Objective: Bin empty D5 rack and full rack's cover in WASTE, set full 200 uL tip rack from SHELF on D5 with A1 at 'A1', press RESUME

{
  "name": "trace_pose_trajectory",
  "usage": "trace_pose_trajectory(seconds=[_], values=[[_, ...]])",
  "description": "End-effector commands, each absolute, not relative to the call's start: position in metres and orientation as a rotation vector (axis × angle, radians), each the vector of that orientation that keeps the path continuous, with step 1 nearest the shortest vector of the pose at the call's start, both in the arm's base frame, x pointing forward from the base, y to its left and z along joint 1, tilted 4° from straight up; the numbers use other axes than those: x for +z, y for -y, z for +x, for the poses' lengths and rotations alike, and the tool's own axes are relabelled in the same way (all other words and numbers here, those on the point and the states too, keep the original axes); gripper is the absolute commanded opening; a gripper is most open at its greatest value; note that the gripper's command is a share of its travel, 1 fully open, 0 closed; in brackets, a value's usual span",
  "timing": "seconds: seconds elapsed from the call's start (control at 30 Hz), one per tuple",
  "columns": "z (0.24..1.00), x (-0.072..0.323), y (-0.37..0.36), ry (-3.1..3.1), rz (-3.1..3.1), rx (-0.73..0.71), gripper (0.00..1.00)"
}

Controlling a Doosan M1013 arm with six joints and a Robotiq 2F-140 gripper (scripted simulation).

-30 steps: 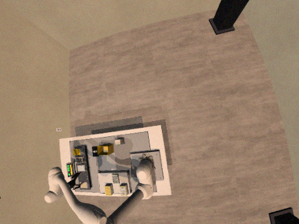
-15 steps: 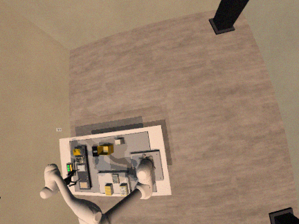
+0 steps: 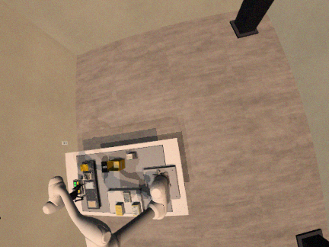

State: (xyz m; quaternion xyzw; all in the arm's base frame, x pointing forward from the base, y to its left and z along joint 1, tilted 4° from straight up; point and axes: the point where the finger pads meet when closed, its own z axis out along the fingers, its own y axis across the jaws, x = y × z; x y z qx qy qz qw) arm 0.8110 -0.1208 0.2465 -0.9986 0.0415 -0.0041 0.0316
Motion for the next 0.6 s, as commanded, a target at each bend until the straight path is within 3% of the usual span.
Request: trace_pose_trajectory(seconds=[0.0, 0.57], values=[[0.81, 0.246, 0.136, -0.127, -3.076, -0.013, 0.77], [0.803, 0.241, 0.21, -0.127, -3.076, -0.013, 0.77]])
